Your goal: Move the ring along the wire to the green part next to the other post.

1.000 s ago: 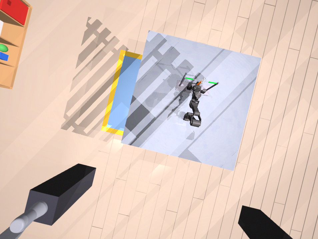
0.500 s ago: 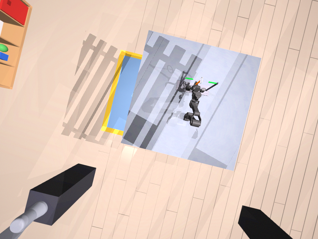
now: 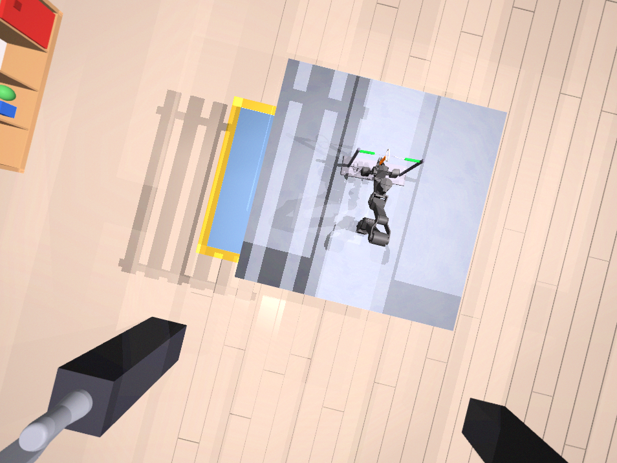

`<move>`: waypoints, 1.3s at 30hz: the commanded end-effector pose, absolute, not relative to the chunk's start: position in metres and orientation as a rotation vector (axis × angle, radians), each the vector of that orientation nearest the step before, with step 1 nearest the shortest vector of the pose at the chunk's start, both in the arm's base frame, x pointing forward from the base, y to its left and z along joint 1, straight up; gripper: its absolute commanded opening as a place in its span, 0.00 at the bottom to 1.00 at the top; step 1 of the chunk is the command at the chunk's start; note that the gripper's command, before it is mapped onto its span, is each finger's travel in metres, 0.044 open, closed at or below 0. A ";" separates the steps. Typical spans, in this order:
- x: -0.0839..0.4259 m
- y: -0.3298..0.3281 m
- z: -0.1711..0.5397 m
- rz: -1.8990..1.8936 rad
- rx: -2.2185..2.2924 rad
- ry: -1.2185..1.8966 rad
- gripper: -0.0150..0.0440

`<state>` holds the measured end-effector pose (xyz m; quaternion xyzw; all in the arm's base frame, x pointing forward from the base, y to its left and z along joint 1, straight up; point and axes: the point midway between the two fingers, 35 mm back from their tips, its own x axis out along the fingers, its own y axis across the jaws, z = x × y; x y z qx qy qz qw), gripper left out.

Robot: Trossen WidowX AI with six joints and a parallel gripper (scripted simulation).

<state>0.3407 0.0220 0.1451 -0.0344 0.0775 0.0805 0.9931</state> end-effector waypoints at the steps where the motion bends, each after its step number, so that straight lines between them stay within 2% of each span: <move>1: 0.340 0.023 0.145 0.164 -0.098 0.151 0.00; 39: 0.324 0.069 0.143 0.074 -0.006 0.244 0.00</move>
